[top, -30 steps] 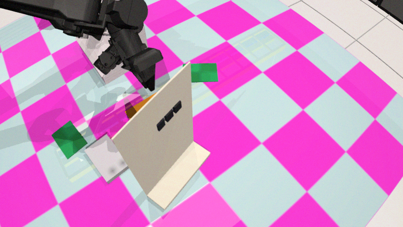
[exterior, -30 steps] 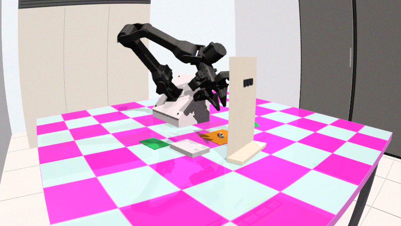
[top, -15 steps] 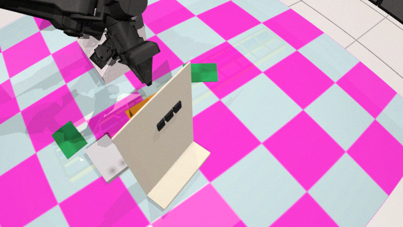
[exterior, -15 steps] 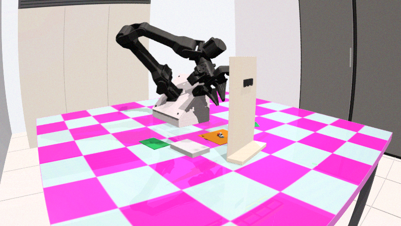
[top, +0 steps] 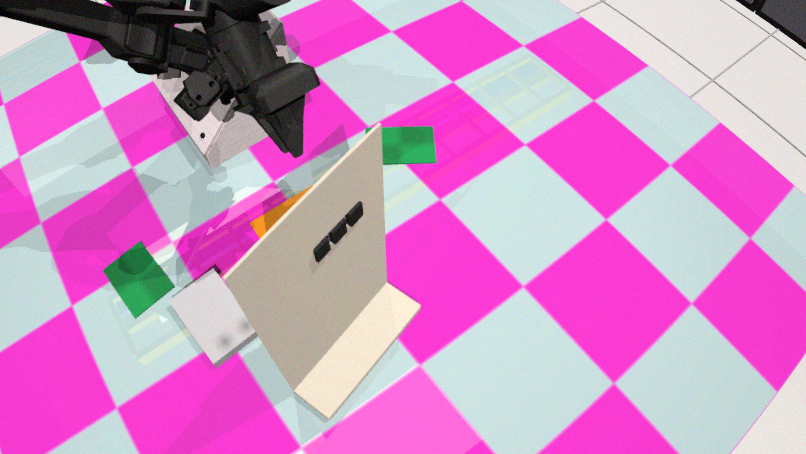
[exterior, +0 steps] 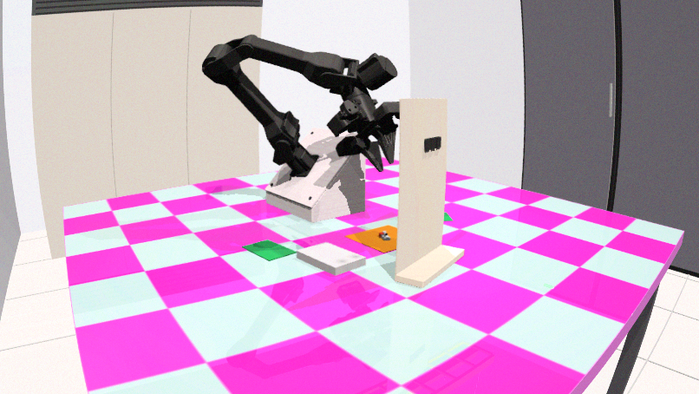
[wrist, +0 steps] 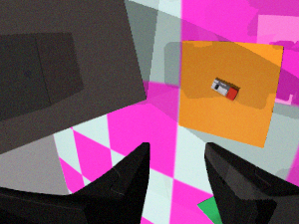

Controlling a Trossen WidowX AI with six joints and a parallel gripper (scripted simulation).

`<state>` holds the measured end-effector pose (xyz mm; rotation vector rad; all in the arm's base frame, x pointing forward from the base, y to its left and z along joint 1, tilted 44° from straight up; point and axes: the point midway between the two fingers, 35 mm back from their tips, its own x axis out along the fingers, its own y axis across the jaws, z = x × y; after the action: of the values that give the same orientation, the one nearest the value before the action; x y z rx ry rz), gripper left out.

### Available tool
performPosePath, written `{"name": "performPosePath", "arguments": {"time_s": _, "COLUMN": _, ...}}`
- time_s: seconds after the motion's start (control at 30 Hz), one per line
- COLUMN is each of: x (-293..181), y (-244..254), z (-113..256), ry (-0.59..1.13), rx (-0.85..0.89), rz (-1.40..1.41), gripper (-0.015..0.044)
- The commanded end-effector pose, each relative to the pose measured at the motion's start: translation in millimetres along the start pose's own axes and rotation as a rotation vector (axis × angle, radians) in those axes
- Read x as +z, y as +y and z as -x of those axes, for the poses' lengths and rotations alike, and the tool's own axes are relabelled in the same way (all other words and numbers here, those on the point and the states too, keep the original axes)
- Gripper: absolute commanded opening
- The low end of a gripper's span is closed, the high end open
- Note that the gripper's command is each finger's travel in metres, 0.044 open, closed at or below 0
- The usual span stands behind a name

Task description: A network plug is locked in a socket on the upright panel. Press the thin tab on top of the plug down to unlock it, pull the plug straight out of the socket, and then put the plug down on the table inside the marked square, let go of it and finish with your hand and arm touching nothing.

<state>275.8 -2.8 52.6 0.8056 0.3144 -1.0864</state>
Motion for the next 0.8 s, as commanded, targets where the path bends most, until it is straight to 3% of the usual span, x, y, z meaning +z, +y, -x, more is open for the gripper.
{"name": "performPosePath", "arguments": {"time_s": 0.0, "x": -0.9, "y": 7.9, "z": 8.1, "ry": -0.002, "rx": 0.002, "rz": -0.002, "gripper": 0.0156}}
{"name": "performPosePath", "arguments": {"time_s": 0.77, "x": 3.2, "y": 44.6, "z": 69.1, "ry": -0.009, "rx": 0.01, "rz": -0.009, "gripper": 0.0156}}
